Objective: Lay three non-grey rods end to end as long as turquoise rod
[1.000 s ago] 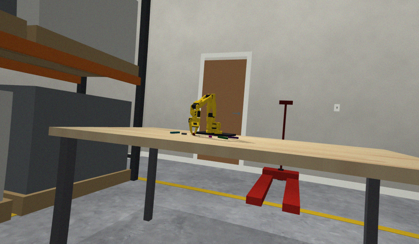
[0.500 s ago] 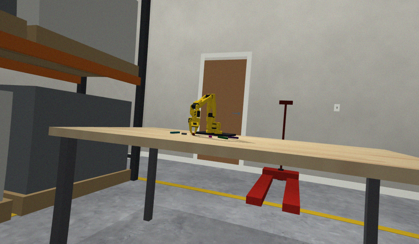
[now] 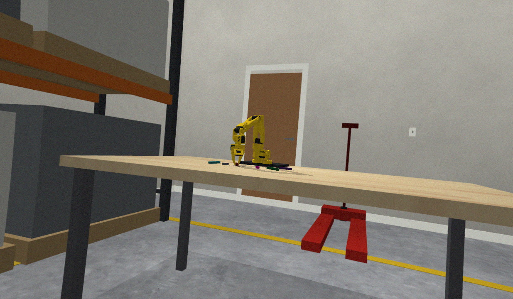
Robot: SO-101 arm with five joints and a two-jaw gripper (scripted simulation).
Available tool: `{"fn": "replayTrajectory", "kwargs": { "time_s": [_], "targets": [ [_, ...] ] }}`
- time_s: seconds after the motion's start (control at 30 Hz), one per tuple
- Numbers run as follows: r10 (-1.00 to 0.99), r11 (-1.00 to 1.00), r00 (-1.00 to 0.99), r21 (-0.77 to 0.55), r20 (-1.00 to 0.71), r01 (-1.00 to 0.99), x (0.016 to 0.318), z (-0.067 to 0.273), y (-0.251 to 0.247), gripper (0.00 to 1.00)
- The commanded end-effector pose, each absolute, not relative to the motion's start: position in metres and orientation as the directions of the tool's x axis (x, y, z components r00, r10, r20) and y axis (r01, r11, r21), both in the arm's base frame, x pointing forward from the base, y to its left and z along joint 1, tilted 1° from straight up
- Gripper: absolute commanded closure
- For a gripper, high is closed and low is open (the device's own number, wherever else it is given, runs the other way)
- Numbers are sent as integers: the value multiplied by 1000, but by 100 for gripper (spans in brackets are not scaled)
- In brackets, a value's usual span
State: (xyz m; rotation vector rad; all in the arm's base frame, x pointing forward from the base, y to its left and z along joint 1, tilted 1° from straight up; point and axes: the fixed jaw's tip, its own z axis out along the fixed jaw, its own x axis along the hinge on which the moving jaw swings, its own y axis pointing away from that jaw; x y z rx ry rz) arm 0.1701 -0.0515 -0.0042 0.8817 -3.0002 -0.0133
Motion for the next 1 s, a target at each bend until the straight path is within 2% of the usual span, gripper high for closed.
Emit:
{"fn": "replayTrajectory", "kwargs": {
  "time_s": [0.0, 0.97],
  "targets": [
    [-541, 841, -841, 6, 5, -541, 170, -3, -53, 100],
    [-542, 841, -841, -3, -2, -542, 172, -1, -54, 100]
  ]
}}
